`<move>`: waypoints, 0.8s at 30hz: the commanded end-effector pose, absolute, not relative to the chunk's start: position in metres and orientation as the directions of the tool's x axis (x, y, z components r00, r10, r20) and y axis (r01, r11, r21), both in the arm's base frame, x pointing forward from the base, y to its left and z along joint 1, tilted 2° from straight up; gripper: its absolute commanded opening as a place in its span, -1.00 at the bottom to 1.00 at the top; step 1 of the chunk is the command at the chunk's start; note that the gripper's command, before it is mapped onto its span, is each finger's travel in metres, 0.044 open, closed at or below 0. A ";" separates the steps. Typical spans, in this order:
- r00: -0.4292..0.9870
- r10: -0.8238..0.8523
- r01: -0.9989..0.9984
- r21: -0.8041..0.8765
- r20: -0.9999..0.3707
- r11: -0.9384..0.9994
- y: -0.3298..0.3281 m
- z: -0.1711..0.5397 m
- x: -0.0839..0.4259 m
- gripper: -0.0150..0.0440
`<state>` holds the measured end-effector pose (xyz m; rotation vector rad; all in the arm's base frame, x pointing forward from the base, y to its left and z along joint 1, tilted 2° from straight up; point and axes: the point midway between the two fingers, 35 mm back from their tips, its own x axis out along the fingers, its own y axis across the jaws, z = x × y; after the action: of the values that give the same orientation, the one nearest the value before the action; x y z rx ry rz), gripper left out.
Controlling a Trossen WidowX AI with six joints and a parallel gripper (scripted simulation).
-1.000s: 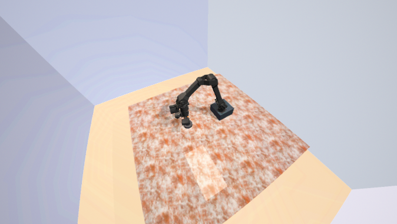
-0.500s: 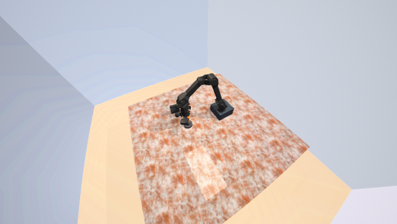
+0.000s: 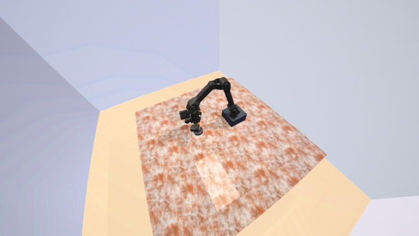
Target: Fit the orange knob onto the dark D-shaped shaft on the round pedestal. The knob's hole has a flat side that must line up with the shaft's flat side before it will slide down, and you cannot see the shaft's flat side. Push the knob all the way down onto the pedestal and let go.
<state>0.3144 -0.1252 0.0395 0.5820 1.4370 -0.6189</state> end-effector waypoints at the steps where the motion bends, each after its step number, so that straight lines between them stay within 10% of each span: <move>1: 0.042 -0.040 0.718 0.003 -0.998 0.696 -0.126 0.043 0.317 -0.49; 24: 0.043 -0.040 0.833 0.014 -0.998 0.554 -0.127 0.040 0.321 -0.49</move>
<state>0.3192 -0.1271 0.0399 0.7448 1.3783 -0.7733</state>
